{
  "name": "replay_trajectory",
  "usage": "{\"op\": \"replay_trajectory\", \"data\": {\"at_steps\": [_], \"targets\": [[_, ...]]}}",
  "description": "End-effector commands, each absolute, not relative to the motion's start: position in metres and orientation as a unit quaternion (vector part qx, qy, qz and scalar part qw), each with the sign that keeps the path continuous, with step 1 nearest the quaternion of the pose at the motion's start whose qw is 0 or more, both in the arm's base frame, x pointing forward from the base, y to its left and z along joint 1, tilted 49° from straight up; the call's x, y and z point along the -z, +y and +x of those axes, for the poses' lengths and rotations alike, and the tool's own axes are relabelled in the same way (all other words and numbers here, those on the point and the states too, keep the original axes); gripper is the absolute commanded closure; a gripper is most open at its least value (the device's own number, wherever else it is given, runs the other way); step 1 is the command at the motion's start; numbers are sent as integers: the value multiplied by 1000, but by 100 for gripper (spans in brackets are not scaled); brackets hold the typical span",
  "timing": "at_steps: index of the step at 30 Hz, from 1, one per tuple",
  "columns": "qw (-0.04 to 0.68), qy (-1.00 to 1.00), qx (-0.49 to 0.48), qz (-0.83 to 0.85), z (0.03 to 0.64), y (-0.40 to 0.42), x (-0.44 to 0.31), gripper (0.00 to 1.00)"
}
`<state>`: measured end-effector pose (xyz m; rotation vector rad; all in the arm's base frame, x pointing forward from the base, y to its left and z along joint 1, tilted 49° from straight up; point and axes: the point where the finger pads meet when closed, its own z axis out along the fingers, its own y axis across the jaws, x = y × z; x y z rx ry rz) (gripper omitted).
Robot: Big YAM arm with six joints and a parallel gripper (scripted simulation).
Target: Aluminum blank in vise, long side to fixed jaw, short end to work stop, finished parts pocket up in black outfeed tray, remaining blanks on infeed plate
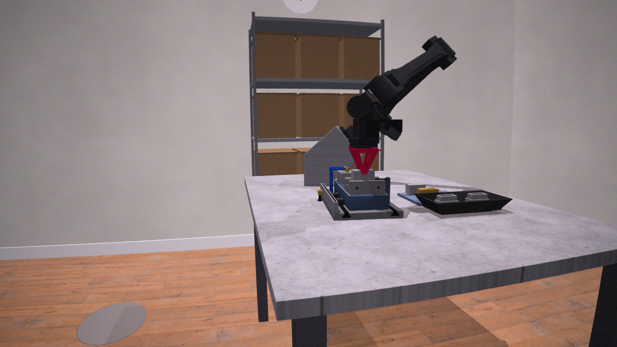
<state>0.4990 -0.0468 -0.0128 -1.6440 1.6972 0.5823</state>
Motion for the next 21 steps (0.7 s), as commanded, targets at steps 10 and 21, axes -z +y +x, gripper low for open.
{"op": "replay_trajectory", "data": {"at_steps": [10,21], "targets": [[350,652,-221,-636,504,-44,13,100],[349,651,-222,-636,503,-42,14,100]]}}
